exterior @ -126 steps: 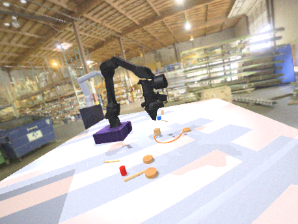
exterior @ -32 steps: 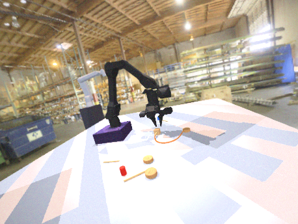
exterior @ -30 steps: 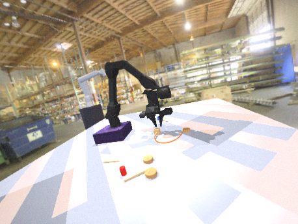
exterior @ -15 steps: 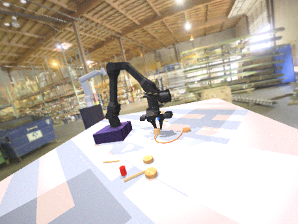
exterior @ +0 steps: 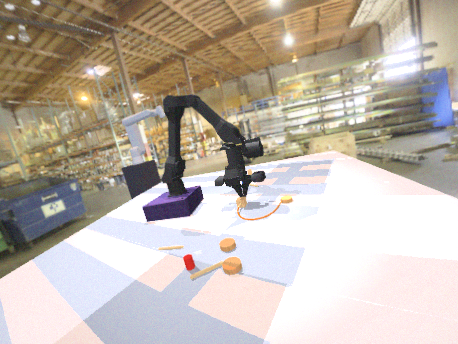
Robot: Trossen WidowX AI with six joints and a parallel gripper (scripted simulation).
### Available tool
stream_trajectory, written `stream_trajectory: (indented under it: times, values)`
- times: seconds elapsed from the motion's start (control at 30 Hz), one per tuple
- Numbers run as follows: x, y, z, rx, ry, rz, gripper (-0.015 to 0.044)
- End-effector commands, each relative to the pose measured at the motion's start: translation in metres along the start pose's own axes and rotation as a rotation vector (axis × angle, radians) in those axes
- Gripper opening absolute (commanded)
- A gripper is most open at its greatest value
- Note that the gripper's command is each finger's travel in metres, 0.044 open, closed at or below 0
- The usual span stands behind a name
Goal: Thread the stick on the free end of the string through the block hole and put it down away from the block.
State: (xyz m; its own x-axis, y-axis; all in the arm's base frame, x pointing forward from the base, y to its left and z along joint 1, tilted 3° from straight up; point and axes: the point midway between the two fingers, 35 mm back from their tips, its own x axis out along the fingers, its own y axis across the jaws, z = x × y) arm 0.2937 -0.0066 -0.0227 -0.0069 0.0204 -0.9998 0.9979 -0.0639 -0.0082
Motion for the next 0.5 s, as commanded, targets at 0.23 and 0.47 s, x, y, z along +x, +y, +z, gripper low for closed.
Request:
stream_trajectory:
  times: [0.23, 0.47]
  values:
    - [0.0024, -0.0008, -0.0033, -0.015, -0.081, 0.000, 0.0000]
    - [0.0022, -0.0007, -0.0078, -0.015, -0.081, 0.000, 0.0000]
